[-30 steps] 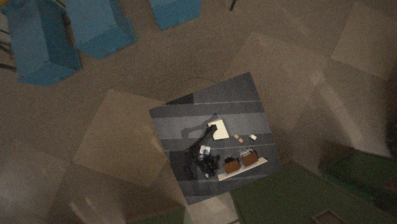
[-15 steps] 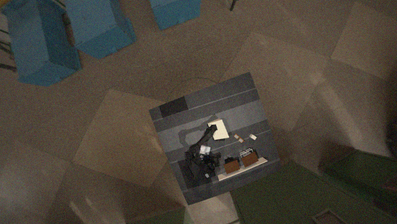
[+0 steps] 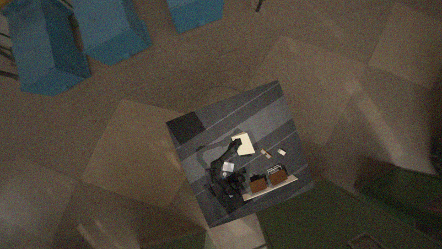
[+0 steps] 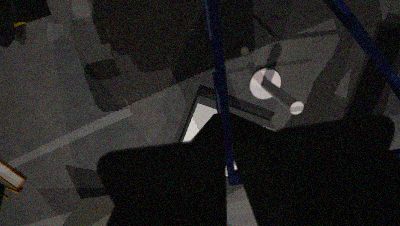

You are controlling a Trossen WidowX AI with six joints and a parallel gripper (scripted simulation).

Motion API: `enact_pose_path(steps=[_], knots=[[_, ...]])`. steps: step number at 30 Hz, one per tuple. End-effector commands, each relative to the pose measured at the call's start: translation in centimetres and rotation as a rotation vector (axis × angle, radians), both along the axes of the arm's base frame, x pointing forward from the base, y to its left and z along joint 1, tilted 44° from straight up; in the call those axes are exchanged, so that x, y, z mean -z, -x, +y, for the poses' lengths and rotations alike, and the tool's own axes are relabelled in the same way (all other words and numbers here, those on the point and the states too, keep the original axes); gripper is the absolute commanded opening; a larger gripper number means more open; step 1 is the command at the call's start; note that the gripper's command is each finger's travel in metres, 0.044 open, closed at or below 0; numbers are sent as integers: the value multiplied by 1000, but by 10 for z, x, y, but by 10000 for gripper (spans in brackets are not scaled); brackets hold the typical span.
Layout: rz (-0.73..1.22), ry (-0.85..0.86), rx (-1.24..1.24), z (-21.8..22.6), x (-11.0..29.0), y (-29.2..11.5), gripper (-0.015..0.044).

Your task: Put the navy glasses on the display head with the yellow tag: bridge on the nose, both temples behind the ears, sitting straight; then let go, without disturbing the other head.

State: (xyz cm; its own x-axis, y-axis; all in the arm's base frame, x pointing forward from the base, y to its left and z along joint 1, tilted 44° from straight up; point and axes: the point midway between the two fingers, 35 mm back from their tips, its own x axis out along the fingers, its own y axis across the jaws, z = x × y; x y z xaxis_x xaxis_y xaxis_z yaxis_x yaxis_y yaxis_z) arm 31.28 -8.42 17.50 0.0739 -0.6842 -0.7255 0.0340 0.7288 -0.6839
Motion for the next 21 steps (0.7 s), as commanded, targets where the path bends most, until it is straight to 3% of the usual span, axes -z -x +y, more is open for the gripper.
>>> enact_pose_path(steps=[1, 21], knots=[[49, 8, -55, -7, -7, 6, 0], [408, 45, -434, -41, -35, 45, 0]])
